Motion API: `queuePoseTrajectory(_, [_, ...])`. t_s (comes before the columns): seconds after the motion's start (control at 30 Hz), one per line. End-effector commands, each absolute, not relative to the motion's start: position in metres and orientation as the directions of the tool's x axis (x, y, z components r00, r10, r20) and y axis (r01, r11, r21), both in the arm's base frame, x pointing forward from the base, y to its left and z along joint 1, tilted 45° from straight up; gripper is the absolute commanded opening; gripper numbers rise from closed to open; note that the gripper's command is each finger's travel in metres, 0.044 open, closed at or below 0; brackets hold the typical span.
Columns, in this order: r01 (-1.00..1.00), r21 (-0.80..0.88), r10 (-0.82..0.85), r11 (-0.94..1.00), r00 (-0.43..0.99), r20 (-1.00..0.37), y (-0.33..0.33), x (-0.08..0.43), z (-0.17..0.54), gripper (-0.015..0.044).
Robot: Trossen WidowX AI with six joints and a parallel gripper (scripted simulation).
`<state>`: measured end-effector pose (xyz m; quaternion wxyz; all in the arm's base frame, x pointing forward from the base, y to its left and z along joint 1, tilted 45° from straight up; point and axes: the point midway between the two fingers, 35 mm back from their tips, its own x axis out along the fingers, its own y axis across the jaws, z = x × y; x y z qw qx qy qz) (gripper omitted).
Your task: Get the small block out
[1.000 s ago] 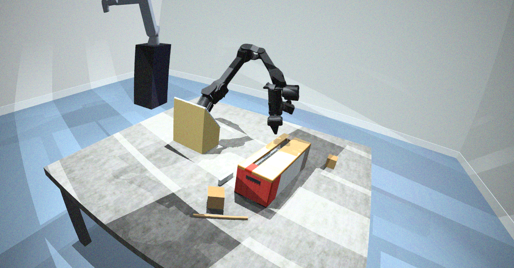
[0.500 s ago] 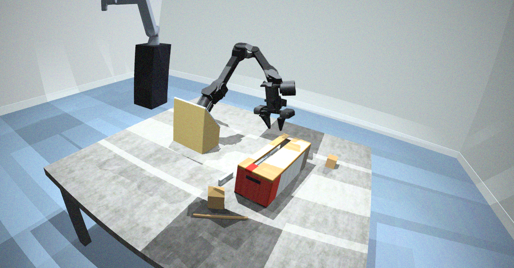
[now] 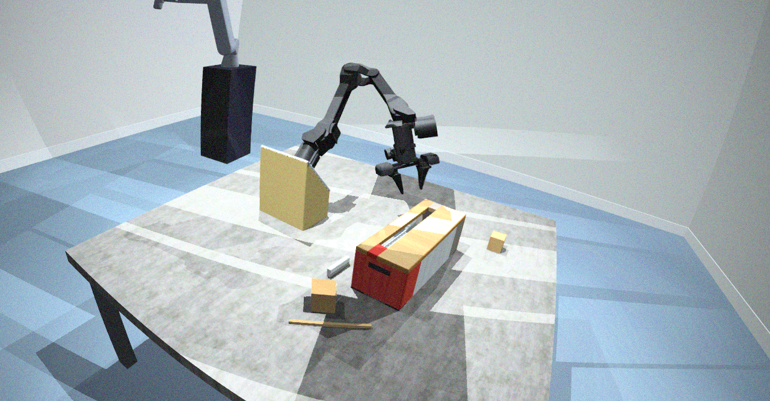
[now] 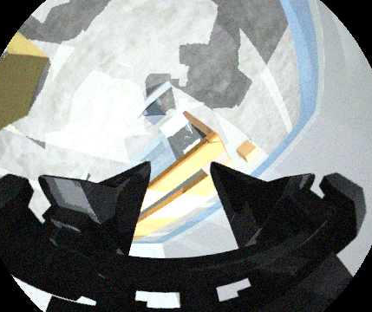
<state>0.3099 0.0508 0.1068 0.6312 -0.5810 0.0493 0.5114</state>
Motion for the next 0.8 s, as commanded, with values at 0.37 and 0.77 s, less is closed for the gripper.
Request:
queuePoseTrajectory(0.37, [-0.191, -0.702, 0.529, -0.686, 0.531, -0.662, 0.054, 0.302, 0.108, 0.0285])
queuePoseTrajectory(0.77, [-0.191, -0.705, 0.532, -0.683, 0.531, -0.660, 0.119, 0.319, 0.046, 0.0285])
